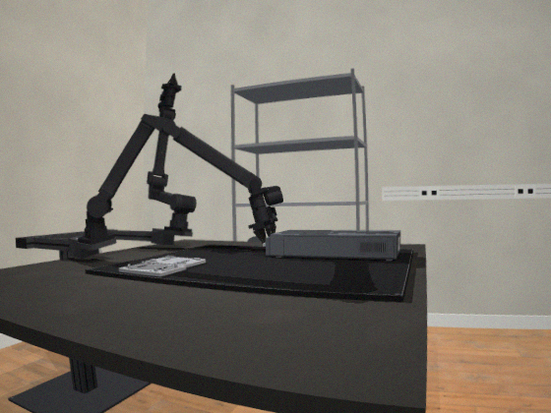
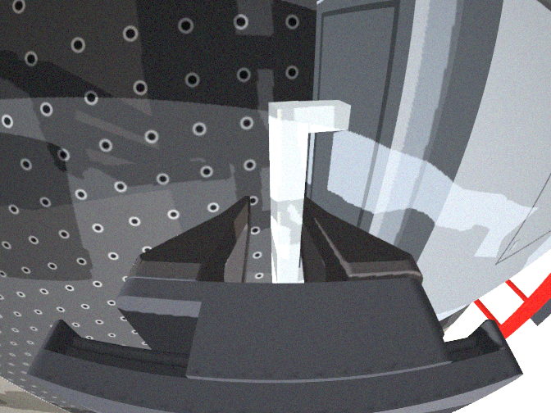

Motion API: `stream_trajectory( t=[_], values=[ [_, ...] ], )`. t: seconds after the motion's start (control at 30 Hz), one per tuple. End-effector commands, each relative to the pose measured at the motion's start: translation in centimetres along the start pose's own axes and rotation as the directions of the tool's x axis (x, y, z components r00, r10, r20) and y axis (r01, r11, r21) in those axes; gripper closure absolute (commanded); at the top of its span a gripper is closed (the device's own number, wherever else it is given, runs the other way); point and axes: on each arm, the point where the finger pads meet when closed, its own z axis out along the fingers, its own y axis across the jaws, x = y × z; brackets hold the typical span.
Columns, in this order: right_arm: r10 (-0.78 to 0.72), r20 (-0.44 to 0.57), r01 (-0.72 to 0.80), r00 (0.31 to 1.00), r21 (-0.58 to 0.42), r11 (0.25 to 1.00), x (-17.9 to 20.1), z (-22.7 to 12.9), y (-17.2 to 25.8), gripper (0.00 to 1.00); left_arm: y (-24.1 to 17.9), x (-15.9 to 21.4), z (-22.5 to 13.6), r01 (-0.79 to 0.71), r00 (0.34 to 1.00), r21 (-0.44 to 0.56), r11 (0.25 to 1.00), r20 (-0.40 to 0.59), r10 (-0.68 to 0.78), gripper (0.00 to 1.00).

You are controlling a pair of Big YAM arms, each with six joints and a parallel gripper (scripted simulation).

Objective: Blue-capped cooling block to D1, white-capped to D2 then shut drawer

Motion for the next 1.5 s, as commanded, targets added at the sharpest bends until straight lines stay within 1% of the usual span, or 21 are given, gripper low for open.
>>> stream_trajectory(
  t=[0.0, 1.33, 1.37, 1.4, 1.47],
  values=[
    [-0.002, 0.015, 0.002, 1.0, 0.007, 1.0, -1.1, -1.2, 0.6, 0.72, -0.2, 2.3, 0.8, -0.008, 0.999, 0.001, 1.0, -0.034, 0.008, 1.0],
    [0.0, 0.018, 0.0, 1.0, 0.011, 1.0, -1.1, -1.6, 0.5, 0.72, -0.2, 2.3, 0.8, -0.008, 0.999, 0.001, 1.0, -0.034, 0.008, 1.0],
    [-0.014, 0.001, 0.014, 1.0, -0.013, 1.0, -1.1, -1.1, 0.2, 1.0, -0.2, 2.3, 0.8, -0.008, 0.999, 0.001, 1.0, -0.034, 0.008, 1.0],
    [0.0, 0.022, 0.0, 1.0, 0.02, 1.0, -1.2, -1.0, -0.4, 1.0, -0.2, 2.3, 0.8, -0.008, 0.999, 0.001, 1.0, -0.034, 0.008, 1.0],
    [-0.009, 0.025, 0.008, 1.0, 0.021, 1.0, -1.5, -0.9, -1.1, 1.0, -0.2, 2.3, 0.8, -0.008, 0.999, 0.001, 1.0, -0.034, 0.008, 1.0]
  ],
)
